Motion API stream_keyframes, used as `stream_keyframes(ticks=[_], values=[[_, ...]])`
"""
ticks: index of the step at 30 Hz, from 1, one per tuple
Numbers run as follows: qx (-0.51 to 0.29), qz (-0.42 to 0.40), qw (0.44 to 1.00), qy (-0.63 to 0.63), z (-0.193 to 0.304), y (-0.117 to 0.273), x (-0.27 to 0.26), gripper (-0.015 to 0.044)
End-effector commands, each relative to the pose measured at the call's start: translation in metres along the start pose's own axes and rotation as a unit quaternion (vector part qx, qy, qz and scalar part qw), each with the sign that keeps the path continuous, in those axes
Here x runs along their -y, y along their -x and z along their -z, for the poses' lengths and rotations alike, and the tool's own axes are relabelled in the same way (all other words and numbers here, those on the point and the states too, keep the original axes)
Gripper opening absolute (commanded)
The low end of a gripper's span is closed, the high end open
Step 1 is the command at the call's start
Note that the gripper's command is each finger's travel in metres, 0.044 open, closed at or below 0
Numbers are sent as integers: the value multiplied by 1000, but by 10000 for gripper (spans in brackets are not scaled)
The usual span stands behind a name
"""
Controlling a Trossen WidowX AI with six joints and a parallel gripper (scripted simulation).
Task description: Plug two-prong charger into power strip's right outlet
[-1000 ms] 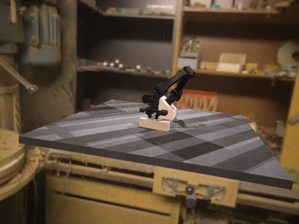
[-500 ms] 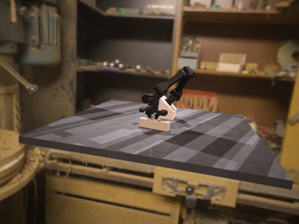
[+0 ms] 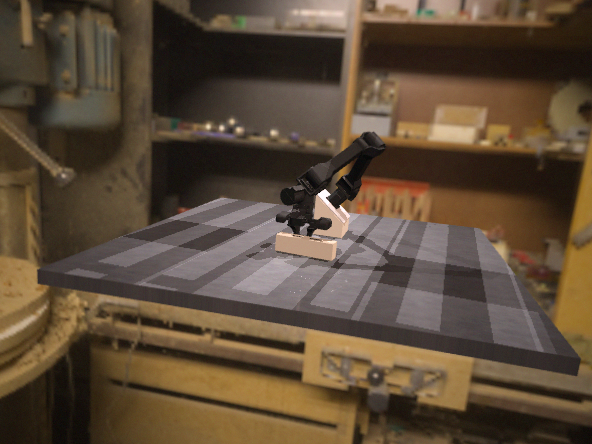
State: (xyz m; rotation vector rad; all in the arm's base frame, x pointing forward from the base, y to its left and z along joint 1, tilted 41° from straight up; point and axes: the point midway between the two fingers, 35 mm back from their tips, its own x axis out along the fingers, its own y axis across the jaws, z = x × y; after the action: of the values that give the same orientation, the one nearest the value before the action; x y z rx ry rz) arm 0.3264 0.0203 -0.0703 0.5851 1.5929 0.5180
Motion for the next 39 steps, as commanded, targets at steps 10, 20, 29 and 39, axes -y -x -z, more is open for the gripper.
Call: stream_keyframes(ticks=[10, 20, 29, 39], values=[[5, -1, 1000, 1, -9, 1, 0, 0], [5, -1, 1000, 1, -13, 1, -1, 0], [5, -1, 1000, 1, -16, 1, -1, 0], [6, -1, 1000, 1, -20, 2, -1, 0]])
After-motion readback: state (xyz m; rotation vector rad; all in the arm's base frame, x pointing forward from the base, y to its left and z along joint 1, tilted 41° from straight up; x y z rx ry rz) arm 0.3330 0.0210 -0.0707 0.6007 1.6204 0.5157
